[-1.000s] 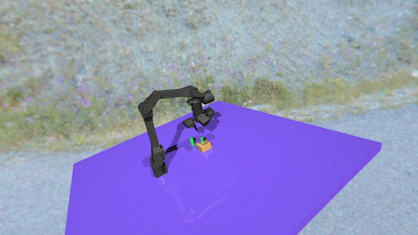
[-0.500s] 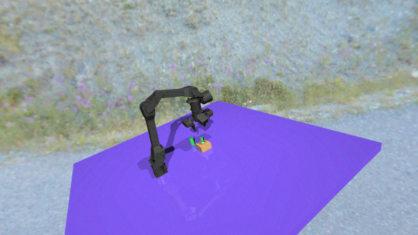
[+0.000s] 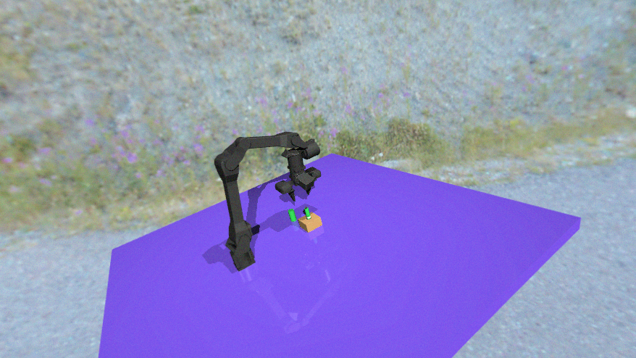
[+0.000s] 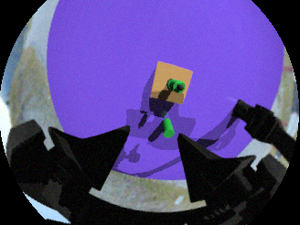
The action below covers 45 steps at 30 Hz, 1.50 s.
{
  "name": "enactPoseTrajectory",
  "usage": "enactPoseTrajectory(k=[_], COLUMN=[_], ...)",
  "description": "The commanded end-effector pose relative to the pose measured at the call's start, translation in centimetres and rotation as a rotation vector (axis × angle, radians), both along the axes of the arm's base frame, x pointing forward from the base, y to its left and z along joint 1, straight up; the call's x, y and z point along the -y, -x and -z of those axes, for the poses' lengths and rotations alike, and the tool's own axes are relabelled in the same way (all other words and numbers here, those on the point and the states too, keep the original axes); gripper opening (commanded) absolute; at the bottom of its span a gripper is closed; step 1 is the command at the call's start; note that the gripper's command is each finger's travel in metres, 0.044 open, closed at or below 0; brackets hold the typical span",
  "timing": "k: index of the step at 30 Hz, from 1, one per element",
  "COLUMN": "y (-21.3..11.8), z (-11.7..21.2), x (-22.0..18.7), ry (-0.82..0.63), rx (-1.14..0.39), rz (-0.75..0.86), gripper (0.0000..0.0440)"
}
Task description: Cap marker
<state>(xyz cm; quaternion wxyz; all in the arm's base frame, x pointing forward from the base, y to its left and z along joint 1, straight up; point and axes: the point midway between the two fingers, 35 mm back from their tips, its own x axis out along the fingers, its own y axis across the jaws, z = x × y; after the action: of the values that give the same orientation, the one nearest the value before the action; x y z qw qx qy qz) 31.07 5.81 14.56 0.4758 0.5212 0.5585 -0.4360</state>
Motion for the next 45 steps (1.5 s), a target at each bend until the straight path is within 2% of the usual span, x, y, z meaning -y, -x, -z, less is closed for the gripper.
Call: enactPoseTrajectory(k=[1,29,45], y=[0.2,2.8,4.1], z=[0.5,3.3,5.3], x=[-0.5,-3.5,-4.5], ry=[0.024,0.149,0.175], rx=[-0.023,-0.126,-0.161], rz=[-0.012,-0.128,-0.200], gripper=[0.0326,0.0324,0.0307])
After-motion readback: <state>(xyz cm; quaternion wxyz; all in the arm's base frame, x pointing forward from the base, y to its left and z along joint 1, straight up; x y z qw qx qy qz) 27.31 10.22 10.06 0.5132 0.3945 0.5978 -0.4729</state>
